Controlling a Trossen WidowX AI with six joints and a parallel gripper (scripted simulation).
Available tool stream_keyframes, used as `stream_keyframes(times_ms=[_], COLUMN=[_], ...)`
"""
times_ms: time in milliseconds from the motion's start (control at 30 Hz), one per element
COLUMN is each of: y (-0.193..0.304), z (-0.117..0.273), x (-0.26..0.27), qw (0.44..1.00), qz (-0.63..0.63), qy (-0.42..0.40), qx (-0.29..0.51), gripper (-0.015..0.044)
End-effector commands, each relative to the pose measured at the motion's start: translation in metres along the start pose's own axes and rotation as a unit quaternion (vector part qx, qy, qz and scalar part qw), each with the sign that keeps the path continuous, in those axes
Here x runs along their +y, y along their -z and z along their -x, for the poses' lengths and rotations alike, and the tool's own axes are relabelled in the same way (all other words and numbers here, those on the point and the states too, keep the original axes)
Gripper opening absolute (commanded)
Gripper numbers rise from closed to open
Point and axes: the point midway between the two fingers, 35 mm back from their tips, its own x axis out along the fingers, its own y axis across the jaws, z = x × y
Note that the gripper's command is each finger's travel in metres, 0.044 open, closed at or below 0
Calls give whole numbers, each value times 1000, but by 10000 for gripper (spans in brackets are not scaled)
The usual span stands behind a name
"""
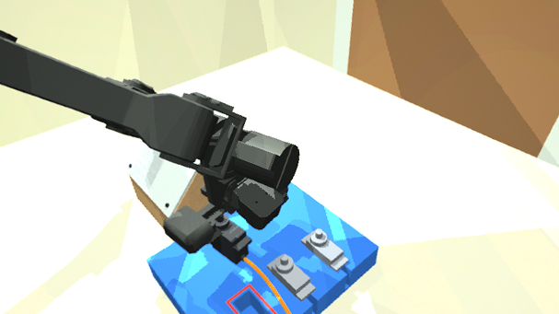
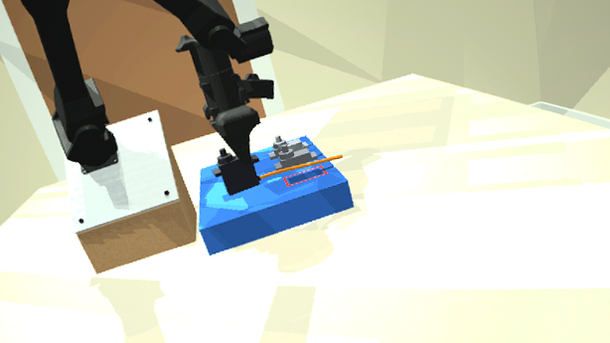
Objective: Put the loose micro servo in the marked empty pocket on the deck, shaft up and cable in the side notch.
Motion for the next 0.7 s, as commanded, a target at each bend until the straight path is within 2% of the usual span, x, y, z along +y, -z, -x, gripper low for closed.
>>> stream_keyframes(times_ms=[0, 133, 300, 400, 667], y=[1, 1, 1, 0, 9], z=[-1, -1, -1, 4, 29], x=[0, 0, 0, 0, 0], qw=[1000, 1000, 1000, 1000, 1000], qz=[3, 3, 3, 3, 3], qy=[3, 3, 3, 2, 2], qx=[0, 0, 0, 0, 0], gripper=[204, 99, 65, 0, 0])
